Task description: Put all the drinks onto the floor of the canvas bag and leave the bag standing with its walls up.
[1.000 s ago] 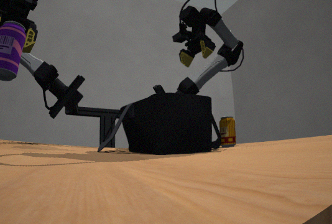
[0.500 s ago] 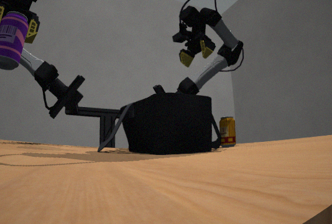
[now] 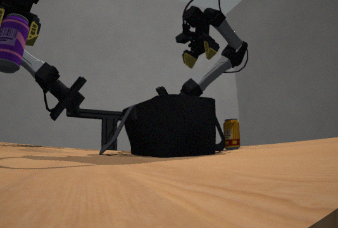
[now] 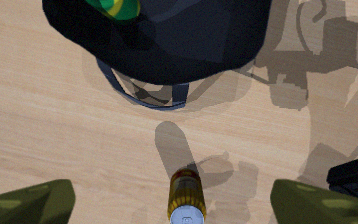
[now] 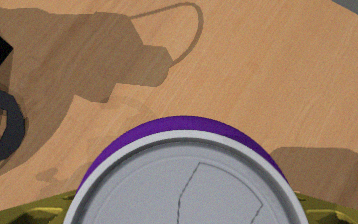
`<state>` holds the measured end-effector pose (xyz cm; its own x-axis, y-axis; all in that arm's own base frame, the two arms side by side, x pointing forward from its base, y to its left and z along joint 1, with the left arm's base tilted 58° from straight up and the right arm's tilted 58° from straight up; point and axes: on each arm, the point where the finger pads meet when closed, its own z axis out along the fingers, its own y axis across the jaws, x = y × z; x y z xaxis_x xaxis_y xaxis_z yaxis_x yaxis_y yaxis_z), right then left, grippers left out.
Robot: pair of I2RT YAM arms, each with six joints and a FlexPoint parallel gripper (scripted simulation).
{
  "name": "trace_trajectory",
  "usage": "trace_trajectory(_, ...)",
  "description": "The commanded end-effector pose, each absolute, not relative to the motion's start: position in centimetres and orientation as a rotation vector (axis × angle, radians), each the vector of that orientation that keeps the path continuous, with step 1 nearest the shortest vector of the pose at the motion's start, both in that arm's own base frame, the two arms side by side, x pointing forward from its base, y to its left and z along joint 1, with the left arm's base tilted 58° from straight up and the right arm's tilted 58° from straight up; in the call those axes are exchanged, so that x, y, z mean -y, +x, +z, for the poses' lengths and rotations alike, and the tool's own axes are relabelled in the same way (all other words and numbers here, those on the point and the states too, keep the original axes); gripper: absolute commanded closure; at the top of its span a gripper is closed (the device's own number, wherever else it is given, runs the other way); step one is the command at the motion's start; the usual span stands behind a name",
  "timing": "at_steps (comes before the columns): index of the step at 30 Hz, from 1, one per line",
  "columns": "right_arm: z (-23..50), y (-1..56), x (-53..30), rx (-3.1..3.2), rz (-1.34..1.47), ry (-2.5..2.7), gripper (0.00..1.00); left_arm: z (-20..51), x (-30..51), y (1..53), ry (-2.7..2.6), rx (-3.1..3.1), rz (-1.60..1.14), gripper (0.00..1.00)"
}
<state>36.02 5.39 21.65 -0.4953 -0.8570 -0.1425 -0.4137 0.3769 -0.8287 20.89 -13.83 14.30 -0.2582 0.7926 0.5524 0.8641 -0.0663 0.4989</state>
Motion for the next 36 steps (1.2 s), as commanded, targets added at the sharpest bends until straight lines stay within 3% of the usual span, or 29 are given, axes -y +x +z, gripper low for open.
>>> trace_trajectory(1, 23.8, 36.8, -6.6, -1.990, -0.947, -1.051, 0.33, 14.9, 14.7, 20.9, -1.881, 2.108, -1.223, 0.00)
trace_trajectory(36, 15.8, 35.8, -12.3, -1.991, -0.940, -1.008, 0.33, 14.9, 14.7, 20.9, -1.881, 2.108, -1.223, 0.00)
